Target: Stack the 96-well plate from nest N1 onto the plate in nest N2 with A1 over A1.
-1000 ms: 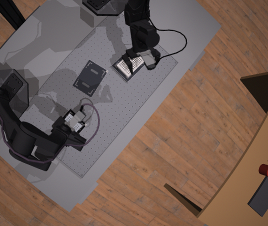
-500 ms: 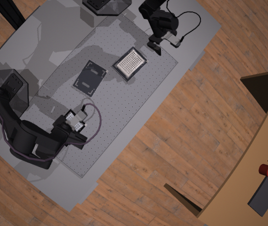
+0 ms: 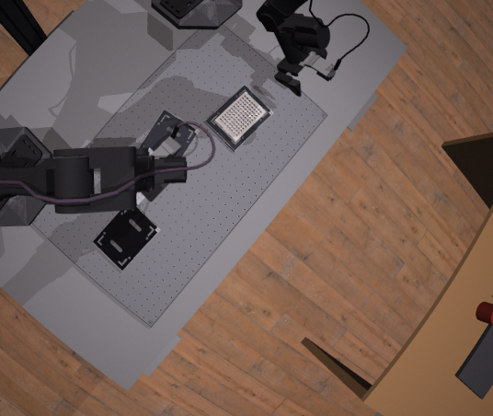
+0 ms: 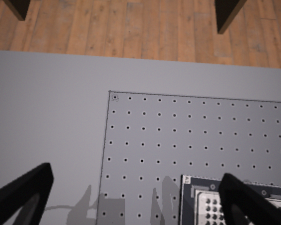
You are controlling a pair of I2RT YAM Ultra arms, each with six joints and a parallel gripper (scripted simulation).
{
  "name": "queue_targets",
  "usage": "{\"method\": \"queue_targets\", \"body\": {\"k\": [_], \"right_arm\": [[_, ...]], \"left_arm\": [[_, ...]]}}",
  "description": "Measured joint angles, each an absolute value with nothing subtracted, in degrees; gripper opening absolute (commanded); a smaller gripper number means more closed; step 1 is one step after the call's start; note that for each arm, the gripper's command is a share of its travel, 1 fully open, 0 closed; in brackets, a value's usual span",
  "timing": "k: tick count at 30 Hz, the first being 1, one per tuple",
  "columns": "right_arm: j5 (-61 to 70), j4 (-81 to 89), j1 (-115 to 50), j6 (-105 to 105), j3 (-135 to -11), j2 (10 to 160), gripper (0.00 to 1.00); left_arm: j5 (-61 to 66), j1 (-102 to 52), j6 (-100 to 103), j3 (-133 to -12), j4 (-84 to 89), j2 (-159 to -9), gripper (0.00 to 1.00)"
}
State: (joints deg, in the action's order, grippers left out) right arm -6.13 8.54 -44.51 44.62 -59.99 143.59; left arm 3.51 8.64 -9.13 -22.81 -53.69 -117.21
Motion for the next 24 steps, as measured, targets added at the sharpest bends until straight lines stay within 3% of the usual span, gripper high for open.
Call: {"method": "queue_targets", "body": {"k": [11, 24], "right_arm": [[-6.0, 16.4, -57.4, 33.2, -75.6, 150.1, 0.79], [-6.2, 19.5, -58.0, 37.2, -77.8, 151.3, 0.79]], "left_arm": [[3.5, 8.6, -9.1, -22.8, -53.9, -117.2, 1.0], [3.5, 8.6, -9.1, -22.8, -53.9, -117.2, 1.0]]}}
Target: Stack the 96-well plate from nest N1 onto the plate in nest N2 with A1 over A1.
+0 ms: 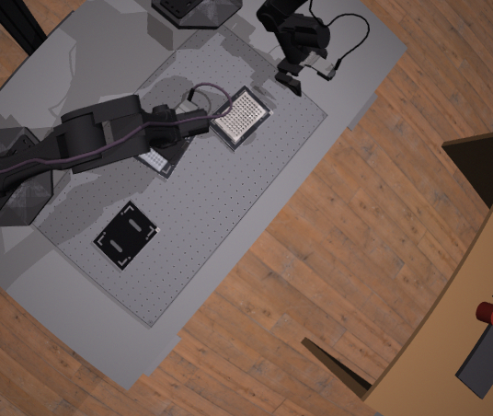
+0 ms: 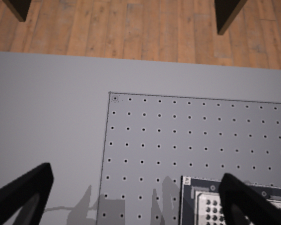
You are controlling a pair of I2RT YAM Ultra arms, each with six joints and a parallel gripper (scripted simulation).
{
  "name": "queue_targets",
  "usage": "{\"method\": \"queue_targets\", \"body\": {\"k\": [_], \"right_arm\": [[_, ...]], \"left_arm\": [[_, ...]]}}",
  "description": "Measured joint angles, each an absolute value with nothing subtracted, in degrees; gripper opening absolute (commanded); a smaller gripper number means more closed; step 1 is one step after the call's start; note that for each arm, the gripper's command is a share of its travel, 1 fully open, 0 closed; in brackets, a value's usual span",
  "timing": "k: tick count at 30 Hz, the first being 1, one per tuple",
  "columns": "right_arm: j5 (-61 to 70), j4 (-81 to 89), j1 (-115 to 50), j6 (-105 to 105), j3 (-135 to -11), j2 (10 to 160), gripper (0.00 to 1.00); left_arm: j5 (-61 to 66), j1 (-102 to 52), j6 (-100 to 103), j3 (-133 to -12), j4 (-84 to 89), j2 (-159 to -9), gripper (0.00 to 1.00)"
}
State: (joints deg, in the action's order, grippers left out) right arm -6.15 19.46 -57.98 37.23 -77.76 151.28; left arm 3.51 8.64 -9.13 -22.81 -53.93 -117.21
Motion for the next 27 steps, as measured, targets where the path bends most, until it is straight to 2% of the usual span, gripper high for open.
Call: {"method": "queue_targets", "body": {"k": [27], "right_arm": [[-6.0, 20.8, -58.0, 43.8, -82.0, 152.6, 0.79]], "left_arm": [[3.5, 8.6, -9.1, -22.8, -53.9, -117.2, 1.0]]}}
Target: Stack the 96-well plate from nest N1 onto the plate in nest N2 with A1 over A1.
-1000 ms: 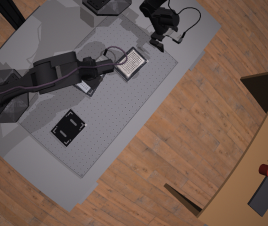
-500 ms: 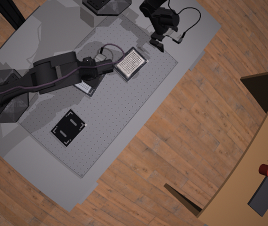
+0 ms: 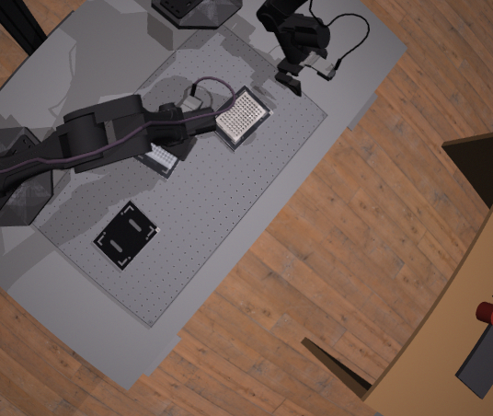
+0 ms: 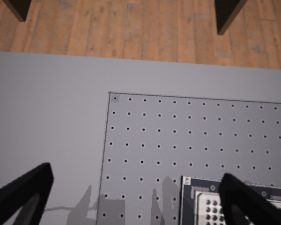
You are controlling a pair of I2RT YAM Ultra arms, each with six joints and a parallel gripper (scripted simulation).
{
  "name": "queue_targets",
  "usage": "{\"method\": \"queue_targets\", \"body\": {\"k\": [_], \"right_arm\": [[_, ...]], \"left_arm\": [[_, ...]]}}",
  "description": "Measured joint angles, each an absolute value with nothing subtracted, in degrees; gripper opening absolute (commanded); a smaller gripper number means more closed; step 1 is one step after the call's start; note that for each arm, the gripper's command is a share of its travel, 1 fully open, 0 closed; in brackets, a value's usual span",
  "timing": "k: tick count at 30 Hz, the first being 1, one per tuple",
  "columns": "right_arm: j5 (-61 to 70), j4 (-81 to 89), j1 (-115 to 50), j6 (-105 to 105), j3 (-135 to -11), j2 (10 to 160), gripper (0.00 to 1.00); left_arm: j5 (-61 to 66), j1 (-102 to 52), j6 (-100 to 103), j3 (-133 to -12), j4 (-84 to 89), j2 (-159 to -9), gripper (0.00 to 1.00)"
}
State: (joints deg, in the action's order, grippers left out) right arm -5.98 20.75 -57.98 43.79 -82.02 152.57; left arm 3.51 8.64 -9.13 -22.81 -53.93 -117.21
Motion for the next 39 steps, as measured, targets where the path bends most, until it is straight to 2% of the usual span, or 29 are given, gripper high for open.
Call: {"method": "queue_targets", "body": {"k": [39], "right_arm": [[-5.8, 17.4, -57.6, 44.0, -82.2, 155.6, 0.79]], "left_arm": [[3.5, 8.6, -9.1, -22.8, -53.9, -117.2, 1.0]]}}
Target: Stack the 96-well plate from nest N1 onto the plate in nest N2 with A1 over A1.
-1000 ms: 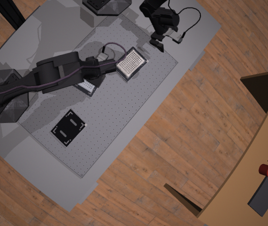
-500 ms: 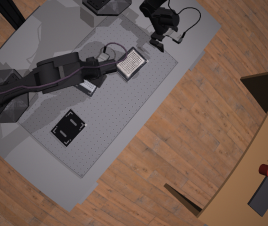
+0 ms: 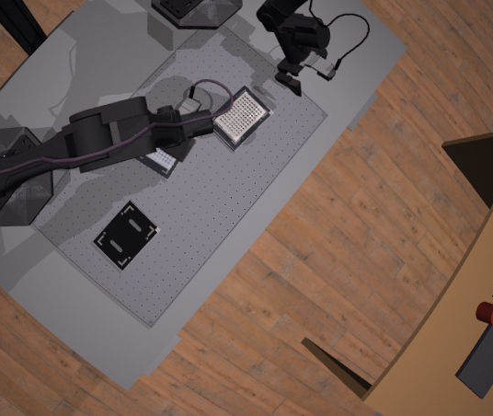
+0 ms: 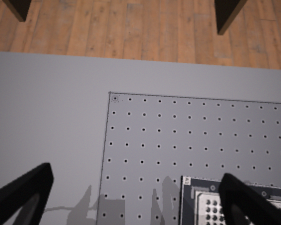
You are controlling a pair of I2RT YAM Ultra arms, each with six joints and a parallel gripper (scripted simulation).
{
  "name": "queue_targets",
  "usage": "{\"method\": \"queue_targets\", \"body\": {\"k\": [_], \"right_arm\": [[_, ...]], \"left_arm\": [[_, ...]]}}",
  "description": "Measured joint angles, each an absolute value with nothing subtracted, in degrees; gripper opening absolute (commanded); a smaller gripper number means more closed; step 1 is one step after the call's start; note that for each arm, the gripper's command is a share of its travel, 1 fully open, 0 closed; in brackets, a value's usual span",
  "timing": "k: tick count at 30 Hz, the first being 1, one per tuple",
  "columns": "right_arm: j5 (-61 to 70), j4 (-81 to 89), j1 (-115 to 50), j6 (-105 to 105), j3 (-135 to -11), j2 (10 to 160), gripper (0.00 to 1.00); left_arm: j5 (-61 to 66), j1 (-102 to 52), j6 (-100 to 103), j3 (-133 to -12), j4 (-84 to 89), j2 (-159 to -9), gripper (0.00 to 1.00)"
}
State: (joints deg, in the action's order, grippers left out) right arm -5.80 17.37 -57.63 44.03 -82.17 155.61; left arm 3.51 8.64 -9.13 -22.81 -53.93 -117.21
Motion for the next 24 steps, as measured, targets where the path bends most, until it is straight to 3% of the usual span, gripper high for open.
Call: {"method": "queue_targets", "body": {"k": [24], "right_arm": [[-5.8, 16.7, -57.3, 44.1, -83.1, 158.7, 0.79]], "left_arm": [[3.5, 8.6, -9.1, -22.8, -53.9, -117.2, 1.0]]}}
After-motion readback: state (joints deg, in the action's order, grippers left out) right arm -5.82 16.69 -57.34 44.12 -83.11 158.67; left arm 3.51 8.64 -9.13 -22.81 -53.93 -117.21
